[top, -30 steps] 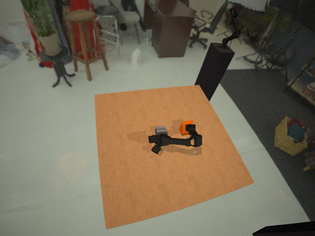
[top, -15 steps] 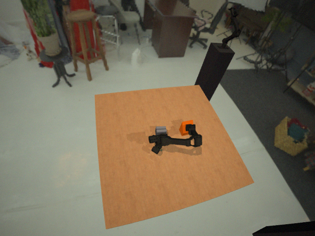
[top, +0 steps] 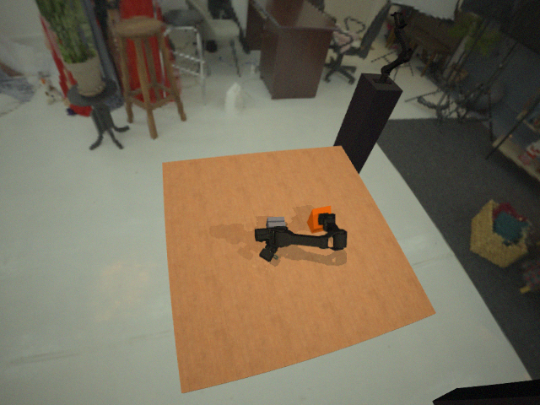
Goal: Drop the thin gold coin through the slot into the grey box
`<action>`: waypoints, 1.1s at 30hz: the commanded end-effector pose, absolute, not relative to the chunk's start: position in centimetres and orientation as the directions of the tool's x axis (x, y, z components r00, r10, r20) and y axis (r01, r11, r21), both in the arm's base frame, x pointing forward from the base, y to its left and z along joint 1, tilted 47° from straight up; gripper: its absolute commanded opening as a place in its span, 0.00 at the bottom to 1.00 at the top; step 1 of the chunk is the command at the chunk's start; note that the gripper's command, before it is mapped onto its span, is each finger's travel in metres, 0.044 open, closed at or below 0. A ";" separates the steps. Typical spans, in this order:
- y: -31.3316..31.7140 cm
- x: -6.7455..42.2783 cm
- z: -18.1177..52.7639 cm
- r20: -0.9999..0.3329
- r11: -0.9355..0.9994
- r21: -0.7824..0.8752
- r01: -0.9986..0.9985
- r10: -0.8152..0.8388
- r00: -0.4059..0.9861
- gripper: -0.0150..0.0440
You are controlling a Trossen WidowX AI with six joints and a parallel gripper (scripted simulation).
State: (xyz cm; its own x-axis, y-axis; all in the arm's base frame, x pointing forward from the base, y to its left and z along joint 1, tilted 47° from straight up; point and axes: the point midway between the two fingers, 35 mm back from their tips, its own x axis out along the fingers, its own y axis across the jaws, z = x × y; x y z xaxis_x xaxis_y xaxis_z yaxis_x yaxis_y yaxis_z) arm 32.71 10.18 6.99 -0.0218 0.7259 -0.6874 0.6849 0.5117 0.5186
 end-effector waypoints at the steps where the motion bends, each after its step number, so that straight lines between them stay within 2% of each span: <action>1: 9.6 32.8 7.6 -0.690 0.516 0.518 0.682 0.723 -0.023 0.25; 27: 5.3 32.5 12.0 -0.685 0.509 0.497 0.703 0.727 -0.043 0.25; 33: 5.2 32.3 11.9 -0.685 0.572 0.570 0.590 0.727 -0.043 0.25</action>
